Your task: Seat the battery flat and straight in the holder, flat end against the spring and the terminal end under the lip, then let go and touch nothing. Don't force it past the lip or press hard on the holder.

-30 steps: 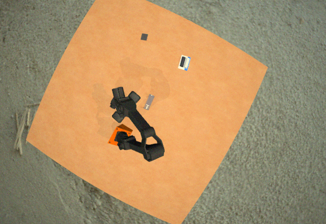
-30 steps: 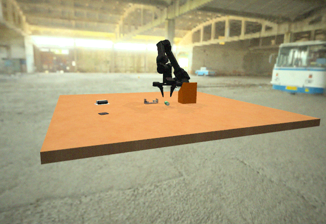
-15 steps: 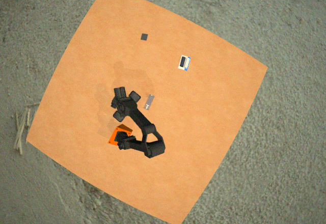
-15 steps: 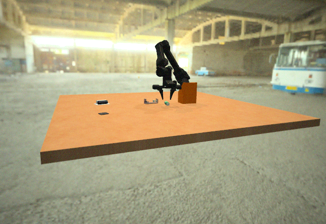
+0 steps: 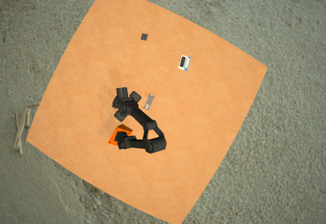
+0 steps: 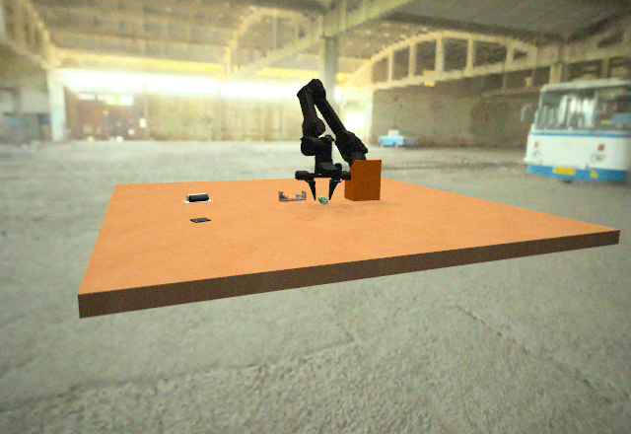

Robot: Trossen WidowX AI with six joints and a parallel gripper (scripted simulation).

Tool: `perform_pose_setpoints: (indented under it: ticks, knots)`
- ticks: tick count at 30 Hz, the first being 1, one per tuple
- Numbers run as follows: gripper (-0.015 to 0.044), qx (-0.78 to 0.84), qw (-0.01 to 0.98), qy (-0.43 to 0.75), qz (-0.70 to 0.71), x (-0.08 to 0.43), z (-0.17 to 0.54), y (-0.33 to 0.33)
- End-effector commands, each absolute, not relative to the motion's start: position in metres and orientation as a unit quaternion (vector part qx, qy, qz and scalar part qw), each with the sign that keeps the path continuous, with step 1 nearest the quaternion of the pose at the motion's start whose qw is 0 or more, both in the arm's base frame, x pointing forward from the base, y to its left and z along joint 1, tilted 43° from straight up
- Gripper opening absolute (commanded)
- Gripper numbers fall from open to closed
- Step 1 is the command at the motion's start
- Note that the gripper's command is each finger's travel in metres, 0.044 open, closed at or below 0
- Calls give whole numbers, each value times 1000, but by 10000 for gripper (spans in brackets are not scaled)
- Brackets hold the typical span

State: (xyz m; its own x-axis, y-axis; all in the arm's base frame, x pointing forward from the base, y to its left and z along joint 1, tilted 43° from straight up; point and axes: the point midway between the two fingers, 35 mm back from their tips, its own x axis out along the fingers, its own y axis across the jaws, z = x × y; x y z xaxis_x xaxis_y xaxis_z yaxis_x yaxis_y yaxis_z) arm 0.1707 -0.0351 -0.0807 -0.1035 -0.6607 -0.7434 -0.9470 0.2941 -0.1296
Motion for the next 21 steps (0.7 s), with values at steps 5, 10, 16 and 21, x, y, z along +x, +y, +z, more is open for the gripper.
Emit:
perform_pose_setpoints:
  ticks: [5, 10, 16, 21]
  knots:
    - [187, -562, 358, 720, 197, 166, -86, -42]
    - [95, -562, 358, 720, 197, 166, -86, -42]
    - [77, -562, 358, 720, 197, 166, -86, -42]
    - [77, -562, 359, 719, 198, 169, -80, -35]
